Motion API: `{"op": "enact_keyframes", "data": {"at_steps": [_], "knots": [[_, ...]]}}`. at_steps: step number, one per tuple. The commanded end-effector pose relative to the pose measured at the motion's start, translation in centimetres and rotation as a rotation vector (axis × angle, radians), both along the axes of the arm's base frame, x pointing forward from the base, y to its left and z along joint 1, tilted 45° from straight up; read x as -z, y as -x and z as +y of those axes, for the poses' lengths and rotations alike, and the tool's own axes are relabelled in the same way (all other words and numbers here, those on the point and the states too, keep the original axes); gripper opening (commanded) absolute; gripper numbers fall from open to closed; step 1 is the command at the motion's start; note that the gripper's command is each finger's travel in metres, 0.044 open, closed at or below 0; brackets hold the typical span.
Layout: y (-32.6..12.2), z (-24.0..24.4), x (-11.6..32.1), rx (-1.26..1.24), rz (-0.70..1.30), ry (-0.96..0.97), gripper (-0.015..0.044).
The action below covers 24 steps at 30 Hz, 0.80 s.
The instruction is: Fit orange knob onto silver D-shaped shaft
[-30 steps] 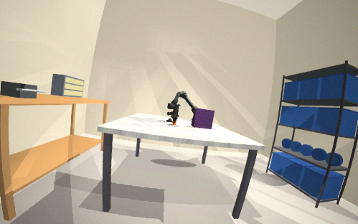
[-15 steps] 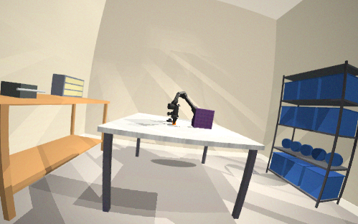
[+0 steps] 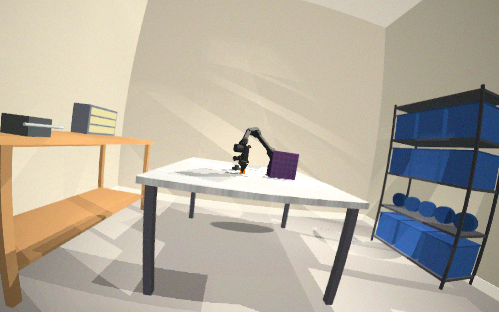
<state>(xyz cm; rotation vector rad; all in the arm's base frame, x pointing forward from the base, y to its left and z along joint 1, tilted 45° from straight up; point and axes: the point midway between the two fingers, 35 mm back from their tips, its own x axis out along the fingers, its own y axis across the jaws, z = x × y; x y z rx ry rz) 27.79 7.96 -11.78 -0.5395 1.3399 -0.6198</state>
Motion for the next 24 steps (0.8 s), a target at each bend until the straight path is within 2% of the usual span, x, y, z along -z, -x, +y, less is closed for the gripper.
{"op": "enact_keyframes", "data": {"at_steps": [1, 5, 7, 24], "knots": [[0.0, 0.8, -0.7, -0.001, 0.000, -0.002, 0.0293], [0.8, 5.0, -4.9, -0.006, 0.000, -0.001, 0.0398], [1.0, 5.7, -5.7, -0.007, 0.000, 0.000, 0.0440], [0.8, 4.4, -4.3, -0.007, -0.001, 0.000, 0.0440]]}}
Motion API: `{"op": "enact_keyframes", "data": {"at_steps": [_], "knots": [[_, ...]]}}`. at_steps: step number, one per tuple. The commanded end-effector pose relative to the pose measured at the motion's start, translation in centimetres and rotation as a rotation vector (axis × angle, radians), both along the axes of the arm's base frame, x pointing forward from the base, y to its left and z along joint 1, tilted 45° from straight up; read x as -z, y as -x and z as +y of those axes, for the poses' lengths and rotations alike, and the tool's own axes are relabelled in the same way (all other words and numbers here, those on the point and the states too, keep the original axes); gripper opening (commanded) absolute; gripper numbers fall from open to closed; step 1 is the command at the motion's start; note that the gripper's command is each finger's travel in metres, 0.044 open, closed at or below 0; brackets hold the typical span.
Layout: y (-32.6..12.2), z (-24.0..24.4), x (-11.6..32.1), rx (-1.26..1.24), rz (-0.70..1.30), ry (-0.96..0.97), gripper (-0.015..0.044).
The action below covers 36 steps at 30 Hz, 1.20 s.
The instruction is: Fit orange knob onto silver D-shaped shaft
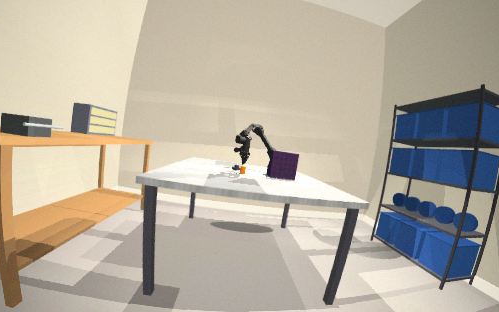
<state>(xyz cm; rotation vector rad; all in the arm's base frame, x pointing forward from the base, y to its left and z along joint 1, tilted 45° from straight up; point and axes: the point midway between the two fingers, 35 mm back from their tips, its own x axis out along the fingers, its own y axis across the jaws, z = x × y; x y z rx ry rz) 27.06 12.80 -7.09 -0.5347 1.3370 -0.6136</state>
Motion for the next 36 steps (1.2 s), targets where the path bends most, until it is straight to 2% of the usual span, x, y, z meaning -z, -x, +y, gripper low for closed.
{"op": "enact_keyframes", "data": {"at_steps": [1, 36], "knots": [[0.0, -0.6, 0.5, -0.004, 0.003, 0.007, 0.0440], [-0.7, -4.5, 4.5, -0.004, 0.002, 0.009, 0.0440]]}}
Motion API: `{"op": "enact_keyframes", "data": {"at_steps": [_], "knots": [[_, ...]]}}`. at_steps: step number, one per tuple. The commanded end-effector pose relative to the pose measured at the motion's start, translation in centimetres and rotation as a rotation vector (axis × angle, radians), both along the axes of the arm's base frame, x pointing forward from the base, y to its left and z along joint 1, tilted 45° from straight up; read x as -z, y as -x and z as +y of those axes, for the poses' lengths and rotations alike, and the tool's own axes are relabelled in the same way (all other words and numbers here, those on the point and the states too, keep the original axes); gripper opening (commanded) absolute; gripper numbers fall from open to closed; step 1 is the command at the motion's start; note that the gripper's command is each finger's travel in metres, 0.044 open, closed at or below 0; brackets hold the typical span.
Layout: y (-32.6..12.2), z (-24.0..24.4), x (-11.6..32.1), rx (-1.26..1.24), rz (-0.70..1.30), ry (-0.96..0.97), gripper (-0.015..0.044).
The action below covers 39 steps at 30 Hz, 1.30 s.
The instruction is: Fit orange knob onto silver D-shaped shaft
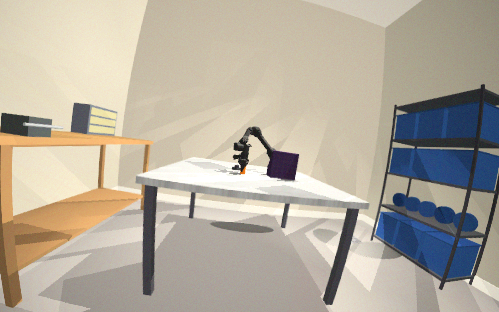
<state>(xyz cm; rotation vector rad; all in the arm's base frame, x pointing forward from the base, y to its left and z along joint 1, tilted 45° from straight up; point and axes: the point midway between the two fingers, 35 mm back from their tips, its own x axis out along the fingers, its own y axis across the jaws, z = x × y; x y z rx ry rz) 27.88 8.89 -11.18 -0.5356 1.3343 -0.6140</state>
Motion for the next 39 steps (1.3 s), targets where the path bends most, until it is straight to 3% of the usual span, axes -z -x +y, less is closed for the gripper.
{"op": "enact_keyframes", "data": {"at_steps": [1, 5, 15, 22, 27, 39], "knots": [[0.1, -0.7, 0.5, -0.003, 0.004, 0.008, 0.0440], [0.1, -1.0, 0.7, -0.003, 0.004, 0.009, 0.0440], [0.1, -1.0, 0.7, -0.003, 0.004, 0.009, 0.0177], [0.1, -1.0, 0.7, -0.003, 0.004, 0.009, 0.0131], [0.1, -0.4, 0.3, -0.003, 0.004, 0.007, 0.0000], [0.1, 2.3, -2.0, -0.005, 0.005, 0.001, 0.0000]]}}
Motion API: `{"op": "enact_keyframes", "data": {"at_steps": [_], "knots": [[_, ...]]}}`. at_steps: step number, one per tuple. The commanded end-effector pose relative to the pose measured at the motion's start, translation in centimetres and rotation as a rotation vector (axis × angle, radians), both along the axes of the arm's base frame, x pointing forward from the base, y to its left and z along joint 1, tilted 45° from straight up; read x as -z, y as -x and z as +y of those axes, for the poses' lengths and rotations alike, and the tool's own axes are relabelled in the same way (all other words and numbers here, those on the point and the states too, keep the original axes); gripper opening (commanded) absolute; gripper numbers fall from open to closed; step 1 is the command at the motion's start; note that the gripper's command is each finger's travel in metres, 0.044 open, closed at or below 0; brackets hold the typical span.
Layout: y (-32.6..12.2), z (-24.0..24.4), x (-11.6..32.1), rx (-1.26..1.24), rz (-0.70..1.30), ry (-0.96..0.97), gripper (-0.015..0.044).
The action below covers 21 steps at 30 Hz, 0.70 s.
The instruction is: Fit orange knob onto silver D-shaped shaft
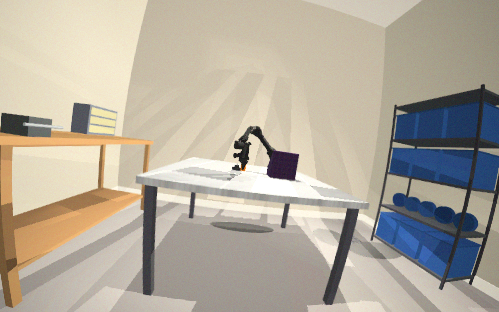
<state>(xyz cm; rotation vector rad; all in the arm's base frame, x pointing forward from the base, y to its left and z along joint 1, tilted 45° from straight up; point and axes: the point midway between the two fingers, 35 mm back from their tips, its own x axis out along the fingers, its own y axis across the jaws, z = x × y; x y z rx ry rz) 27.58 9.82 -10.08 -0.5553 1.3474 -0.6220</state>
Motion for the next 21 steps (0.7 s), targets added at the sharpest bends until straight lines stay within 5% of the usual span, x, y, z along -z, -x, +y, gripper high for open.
{"op": "enact_keyframes", "data": {"at_steps": [1, 21], "knots": [[-0.2, 1.6, -1.1, -0.005, -0.013, -0.016, 0.0000], [0.5, 5.9, -5.5, -0.004, -0.011, -0.017, 0.0000]]}}
